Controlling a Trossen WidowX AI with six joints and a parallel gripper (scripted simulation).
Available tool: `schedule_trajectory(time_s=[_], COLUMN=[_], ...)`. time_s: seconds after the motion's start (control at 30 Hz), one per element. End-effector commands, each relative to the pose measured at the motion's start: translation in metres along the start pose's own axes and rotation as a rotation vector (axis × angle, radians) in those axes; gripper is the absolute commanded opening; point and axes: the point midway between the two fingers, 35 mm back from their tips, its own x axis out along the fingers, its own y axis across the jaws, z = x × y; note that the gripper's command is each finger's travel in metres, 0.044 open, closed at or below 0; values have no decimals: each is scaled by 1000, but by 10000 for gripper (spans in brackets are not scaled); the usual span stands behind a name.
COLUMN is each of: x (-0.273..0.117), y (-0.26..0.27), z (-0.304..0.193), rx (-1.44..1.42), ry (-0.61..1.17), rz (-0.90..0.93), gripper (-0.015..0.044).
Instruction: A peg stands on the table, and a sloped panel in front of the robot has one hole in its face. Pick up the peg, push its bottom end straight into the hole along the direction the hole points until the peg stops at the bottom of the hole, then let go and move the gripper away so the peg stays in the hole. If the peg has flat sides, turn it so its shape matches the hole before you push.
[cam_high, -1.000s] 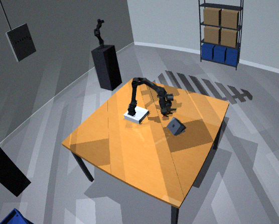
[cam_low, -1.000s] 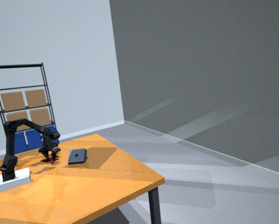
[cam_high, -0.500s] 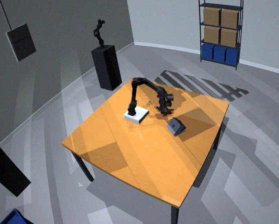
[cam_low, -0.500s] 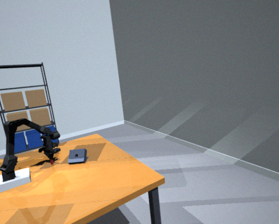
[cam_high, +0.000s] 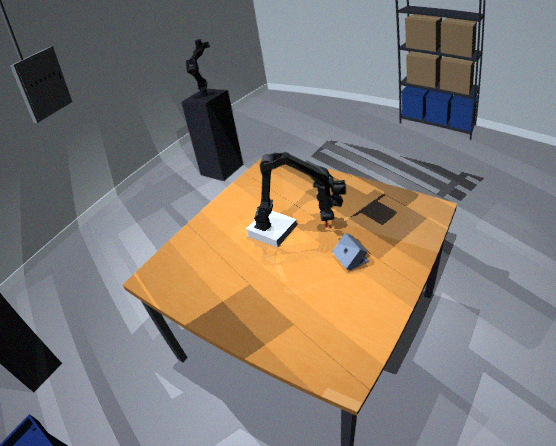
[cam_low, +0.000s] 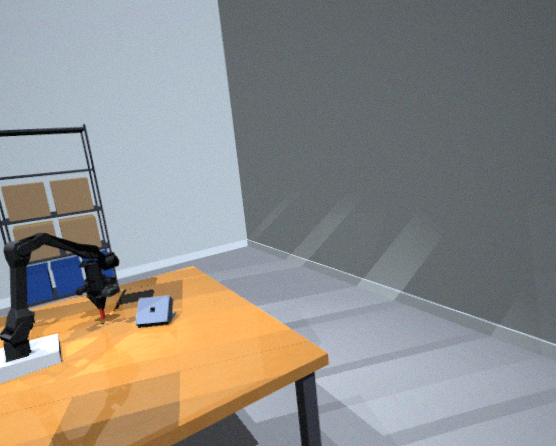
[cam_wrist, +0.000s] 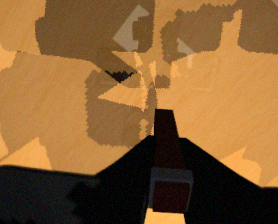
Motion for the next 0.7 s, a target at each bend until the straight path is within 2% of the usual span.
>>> schedule_trajectory(time_s=[0.0,0.27,0.67], x=[-16,-43,-43], y=[0,-1,-10], z=[0,1,3], rx=[0,2,52], ry=[0,0,-6], rz=[4,6,38], gripper=[0,0,0])
